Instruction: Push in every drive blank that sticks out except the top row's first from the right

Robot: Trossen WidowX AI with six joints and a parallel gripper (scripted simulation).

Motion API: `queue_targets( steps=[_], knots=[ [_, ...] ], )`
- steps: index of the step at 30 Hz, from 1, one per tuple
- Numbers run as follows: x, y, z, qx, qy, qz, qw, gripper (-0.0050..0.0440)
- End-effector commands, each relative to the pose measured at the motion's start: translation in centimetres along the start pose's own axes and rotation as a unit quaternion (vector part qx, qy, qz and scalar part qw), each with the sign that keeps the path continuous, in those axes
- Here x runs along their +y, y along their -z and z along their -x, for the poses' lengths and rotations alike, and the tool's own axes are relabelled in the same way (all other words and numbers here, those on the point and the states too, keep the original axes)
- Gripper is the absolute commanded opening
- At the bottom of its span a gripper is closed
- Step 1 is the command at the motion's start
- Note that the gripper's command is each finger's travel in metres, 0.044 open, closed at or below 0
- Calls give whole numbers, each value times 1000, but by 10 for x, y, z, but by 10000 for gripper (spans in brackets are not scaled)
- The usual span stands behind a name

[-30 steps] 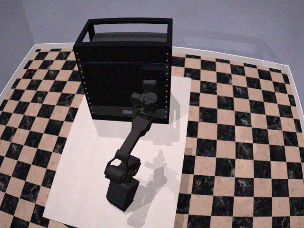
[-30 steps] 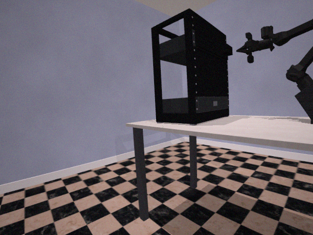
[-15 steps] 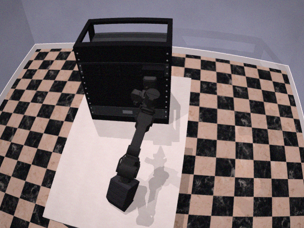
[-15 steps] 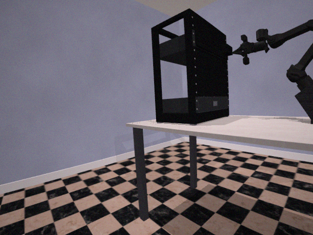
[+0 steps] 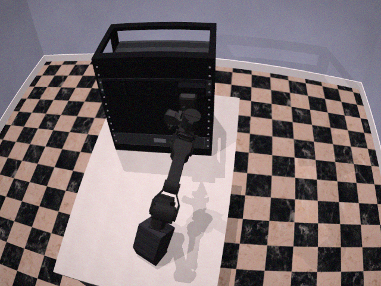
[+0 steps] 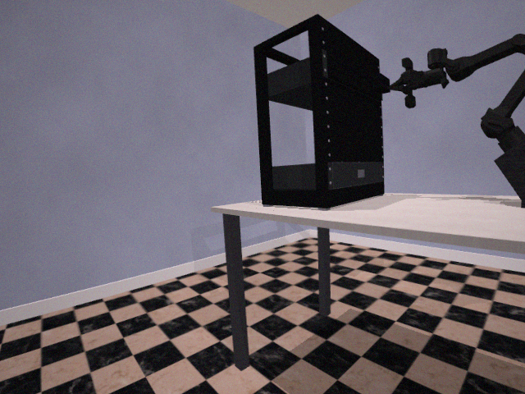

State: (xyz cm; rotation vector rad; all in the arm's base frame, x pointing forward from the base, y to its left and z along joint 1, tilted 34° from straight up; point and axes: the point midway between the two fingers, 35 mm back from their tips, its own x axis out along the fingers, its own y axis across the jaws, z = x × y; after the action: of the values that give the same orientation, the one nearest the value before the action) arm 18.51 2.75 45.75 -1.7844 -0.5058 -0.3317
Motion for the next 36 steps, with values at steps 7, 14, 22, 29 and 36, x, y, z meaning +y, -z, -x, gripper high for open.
queue_targets(
  steps=[7,14,22,29,36],
  knots=[
    [-14,4,2,4,12,2,1000,0],
    [-20,7,3,4,12,2,1000,0],
    [-20,7,3,4,12,2,1000,0],
    [-20,7,2,4,12,2,1000,0],
    [-20,6,-7,4,12,2,1000,0]
  ],
)
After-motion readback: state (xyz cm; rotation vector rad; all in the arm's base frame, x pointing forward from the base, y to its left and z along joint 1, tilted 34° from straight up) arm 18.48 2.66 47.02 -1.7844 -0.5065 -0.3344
